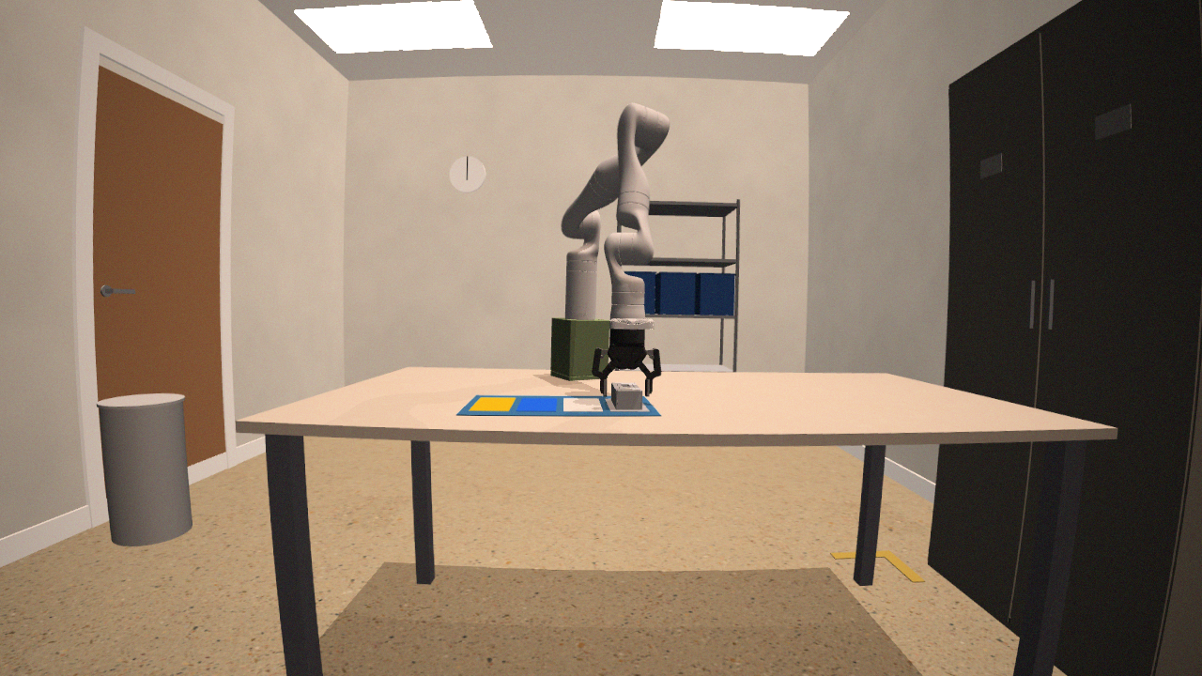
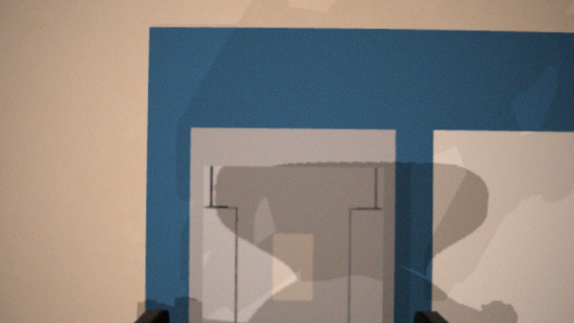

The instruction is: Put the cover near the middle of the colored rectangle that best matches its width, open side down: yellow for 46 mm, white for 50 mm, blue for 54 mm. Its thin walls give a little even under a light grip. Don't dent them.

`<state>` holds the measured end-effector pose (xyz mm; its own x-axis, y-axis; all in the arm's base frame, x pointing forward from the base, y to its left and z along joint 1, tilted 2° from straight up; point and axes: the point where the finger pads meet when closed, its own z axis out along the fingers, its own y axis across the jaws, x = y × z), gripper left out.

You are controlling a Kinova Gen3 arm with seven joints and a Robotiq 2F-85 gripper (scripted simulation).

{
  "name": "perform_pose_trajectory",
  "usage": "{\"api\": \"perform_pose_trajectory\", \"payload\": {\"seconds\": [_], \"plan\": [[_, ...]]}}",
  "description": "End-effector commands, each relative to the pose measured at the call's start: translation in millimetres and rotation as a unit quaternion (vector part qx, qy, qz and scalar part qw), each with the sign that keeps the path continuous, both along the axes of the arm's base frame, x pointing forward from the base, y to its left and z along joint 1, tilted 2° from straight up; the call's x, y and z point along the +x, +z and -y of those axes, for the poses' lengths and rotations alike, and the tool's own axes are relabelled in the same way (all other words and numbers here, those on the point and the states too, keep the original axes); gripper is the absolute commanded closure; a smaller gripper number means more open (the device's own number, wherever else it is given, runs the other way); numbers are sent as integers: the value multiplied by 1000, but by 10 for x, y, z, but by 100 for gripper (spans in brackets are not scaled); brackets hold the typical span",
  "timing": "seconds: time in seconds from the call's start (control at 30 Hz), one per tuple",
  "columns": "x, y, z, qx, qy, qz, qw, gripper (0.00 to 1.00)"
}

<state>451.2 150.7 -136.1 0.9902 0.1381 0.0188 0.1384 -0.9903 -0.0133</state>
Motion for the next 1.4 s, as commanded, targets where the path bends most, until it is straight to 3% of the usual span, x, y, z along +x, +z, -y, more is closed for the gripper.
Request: {"api": "perform_pose_trajectory", "payload": {"seconds": [0.0, 0.93, 0.97, 1.37], "plan": [[21, -5, -13, 2, -2, 3, 1000, 0], [21, -5, -13, 2, -2, 3, 1000, 0], [21, -5, -13, 2, -2, 3, 1000, 27], [21, -5, -13, 2, -2, 3, 1000, 27]]}}
